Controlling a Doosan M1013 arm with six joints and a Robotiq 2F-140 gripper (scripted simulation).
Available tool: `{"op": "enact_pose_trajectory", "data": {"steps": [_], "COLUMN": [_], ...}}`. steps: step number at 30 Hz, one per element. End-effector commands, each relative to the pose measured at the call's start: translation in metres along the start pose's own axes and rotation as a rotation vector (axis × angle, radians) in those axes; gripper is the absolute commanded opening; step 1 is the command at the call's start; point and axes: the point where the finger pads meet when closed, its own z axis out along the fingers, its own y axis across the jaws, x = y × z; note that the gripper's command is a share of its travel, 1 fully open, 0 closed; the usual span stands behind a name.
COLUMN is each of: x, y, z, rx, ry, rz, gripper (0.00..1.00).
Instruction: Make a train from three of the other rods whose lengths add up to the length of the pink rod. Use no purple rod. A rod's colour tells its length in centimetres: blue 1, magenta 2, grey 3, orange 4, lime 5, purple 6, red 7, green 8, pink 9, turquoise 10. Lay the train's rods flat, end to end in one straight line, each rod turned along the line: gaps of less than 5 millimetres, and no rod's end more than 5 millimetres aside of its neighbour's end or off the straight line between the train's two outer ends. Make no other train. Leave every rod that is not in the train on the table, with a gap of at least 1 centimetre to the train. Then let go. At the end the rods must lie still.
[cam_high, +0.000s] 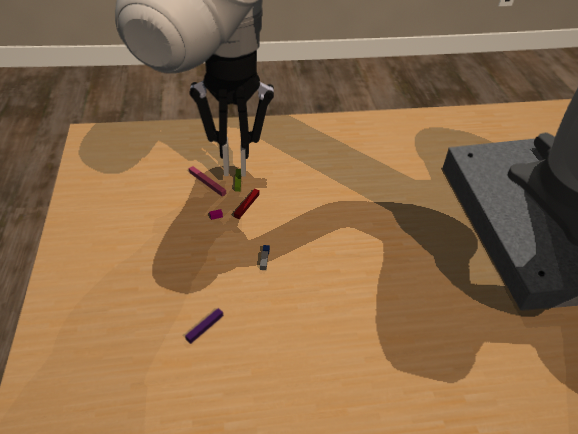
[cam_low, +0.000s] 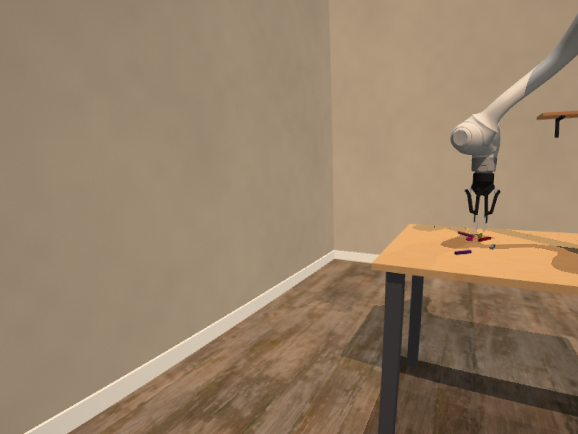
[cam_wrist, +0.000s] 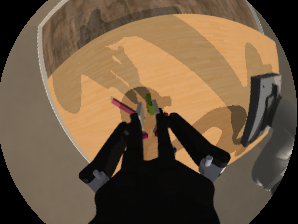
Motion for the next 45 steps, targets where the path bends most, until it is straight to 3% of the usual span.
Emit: {"op": "enact_pose_trajectory", "data": {"steps": [1,45], "x": [-0.0023,-0.0047], "y": [0.0047,0.0096], "z": [0.0052,0.0052], "rx": [-0.008,-0.008], "ry": [-0.004,-0.004], "rz": [-0.002,-0.002], "gripper": [0.15,0.15]}}
